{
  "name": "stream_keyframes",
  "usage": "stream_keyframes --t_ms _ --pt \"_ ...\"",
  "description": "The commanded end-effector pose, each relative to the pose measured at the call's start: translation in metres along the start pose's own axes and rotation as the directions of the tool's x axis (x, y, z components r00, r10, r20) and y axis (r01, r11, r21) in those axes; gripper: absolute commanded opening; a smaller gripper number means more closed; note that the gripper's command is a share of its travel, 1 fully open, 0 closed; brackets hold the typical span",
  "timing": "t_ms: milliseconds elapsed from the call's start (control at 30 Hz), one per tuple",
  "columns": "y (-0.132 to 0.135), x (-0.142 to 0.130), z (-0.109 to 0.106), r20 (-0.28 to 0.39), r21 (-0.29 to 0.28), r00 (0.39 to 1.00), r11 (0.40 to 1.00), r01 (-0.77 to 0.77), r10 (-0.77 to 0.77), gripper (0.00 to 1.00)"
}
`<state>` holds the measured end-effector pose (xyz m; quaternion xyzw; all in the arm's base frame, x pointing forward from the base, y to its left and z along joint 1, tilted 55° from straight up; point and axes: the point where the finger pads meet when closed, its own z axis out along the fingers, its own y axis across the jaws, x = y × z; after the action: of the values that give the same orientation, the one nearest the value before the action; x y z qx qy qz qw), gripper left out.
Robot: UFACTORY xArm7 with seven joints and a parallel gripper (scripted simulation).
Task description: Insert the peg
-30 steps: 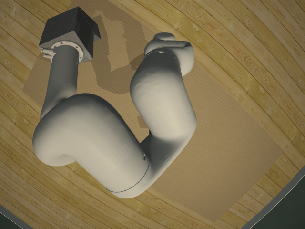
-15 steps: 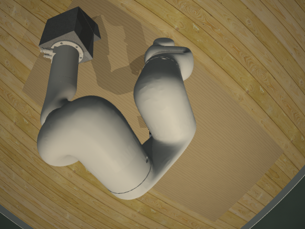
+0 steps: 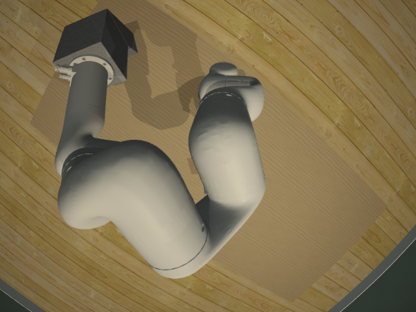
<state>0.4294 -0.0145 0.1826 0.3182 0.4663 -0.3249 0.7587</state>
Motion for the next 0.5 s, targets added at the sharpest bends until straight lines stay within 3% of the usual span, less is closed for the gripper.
stream_keyframes --t_ms 0,467 --pt "0.001 -0.001 0.003 -0.001 -0.002 1.0 1.0 -0.002 0.002 0.0" --pt "0.001 -0.002 0.017 -0.001 -0.002 1.0 1.0 -0.002 0.002 0.0"
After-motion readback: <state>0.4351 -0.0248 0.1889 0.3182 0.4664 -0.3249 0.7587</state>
